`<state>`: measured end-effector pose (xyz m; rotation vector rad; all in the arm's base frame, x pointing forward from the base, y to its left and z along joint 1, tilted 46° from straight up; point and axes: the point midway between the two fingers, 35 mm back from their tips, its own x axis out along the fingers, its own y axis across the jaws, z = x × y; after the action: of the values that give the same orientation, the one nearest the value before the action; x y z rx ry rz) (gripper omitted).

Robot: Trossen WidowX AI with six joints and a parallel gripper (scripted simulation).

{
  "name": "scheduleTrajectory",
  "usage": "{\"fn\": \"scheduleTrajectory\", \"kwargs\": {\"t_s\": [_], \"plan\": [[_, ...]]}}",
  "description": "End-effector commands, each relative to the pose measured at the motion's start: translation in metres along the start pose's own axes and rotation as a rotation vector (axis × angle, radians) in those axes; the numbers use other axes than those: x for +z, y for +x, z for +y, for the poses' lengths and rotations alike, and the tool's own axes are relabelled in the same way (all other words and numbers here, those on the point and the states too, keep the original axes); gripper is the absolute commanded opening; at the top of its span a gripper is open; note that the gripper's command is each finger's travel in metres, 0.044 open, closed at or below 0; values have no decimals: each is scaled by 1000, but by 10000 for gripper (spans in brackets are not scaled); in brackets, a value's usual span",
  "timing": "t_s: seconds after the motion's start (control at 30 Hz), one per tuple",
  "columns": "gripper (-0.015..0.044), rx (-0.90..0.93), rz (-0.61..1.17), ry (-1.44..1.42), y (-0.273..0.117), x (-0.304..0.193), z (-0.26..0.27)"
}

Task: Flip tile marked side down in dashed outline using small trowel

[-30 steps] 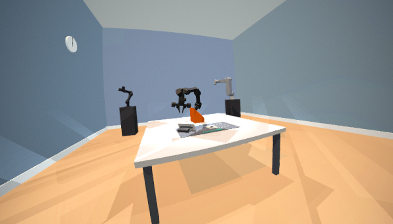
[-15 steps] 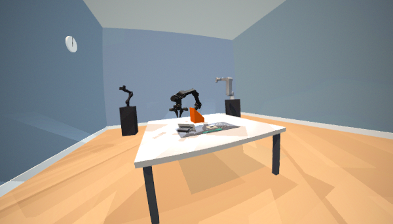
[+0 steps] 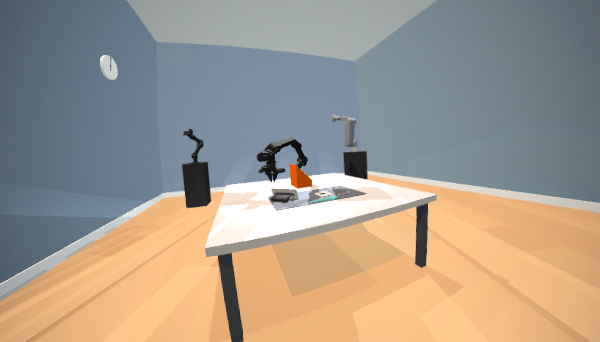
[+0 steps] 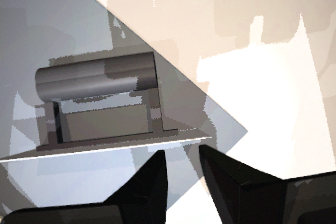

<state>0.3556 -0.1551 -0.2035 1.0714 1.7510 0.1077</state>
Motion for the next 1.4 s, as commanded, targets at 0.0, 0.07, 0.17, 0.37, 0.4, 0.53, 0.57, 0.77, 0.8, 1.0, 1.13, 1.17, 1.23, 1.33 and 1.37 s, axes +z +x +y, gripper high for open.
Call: {"fn": "scheduleTrajectory", "kwargs": {"t_s": [0.0,0.07,0.17,0.37,0.4,0.53,0.57,0.77,0.8,1.0,1.13,1.17,1.23,1.33,1.37], "plan": [[100,-1,-2,-1,0,0,0],[100,0,-5,-4,-1,1,0],[100,0,-2,0,0,0,0],[100,-2,-1,-2,8,0,0],[100,-2,-1,-2,10,0,0],[100,-4,0,-4,16,-1,0],[100,-4,0,-4,18,-1,0],[100,-7,1,-6,27,-2,0],[100,-7,1,-6,29,-2,0],[100,-7,1,-7,32,-4,0],[100,-7,2,-7,37,-7,0],[100,-7,2,-7,38,-8,0],[100,-7,2,-7,41,-10,0],[100,-7,2,-6,45,-13,0],[100,-6,2,-6,45,-13,0]]}}
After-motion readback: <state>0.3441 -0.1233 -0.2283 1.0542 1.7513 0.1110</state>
